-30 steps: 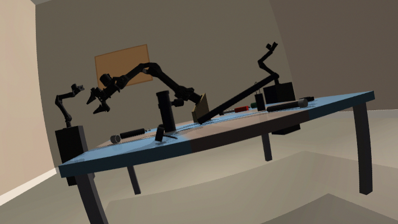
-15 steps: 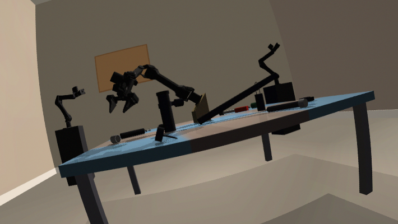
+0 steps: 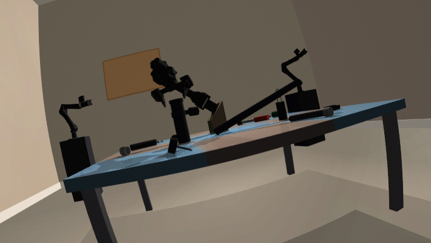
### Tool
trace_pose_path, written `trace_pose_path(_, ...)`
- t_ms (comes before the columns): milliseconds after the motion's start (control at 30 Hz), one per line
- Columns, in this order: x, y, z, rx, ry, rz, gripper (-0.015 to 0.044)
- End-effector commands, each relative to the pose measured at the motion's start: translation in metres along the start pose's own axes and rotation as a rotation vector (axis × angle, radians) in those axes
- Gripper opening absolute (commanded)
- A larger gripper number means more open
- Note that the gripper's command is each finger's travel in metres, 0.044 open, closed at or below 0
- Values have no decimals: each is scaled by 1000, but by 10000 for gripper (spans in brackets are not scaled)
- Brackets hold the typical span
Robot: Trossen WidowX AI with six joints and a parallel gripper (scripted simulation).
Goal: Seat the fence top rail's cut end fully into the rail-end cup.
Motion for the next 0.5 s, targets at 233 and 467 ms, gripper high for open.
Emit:
trace_pose_path(233, 61, 139, 58, 144, 128, -152, 440)
trace_pose_path(467, 115, 198, 125, 284, 156, -111, 440)
Point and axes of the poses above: the point midway between the two fingers, 35 mm back from their tips, its own x axis back along the fingers, its own y axis across the jaws, z = x × y, the point moved 7 cm from there along x, back along the fingers
